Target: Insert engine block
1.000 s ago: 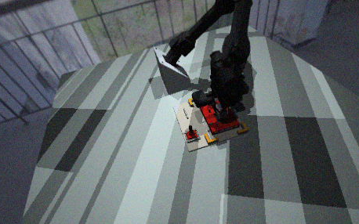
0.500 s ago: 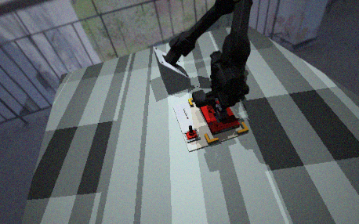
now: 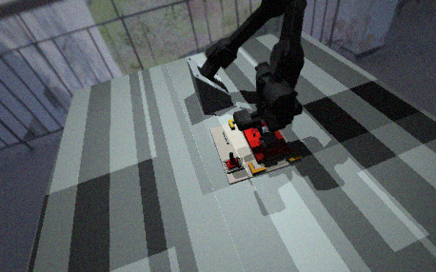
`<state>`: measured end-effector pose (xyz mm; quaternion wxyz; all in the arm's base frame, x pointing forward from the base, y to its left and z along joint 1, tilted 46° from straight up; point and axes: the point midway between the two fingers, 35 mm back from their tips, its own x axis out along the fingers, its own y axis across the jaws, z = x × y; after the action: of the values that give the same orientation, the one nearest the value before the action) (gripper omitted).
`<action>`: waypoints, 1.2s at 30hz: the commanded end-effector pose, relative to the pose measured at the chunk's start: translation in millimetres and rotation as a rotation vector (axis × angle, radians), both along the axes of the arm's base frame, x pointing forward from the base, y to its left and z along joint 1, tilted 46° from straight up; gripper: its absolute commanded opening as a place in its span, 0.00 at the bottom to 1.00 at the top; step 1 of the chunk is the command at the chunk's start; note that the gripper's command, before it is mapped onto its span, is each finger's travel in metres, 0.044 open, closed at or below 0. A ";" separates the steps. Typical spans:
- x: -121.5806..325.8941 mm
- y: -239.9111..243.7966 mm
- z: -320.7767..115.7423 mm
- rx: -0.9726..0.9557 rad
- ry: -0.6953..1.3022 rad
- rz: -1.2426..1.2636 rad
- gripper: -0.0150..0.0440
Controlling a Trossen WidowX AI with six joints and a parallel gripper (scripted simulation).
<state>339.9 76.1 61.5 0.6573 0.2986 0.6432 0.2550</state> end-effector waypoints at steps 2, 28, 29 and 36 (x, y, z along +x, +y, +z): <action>0.0 0.4 -0.2 0.004 -0.003 0.002 0.52; 0.0 1.0 -0.6 0.004 0.003 -0.004 0.52; 0.0 1.0 -0.6 0.004 0.003 -0.004 0.52; 0.0 1.1 -0.8 0.004 0.000 -0.001 0.52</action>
<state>339.9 76.8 60.9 0.6567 0.3001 0.6438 0.2535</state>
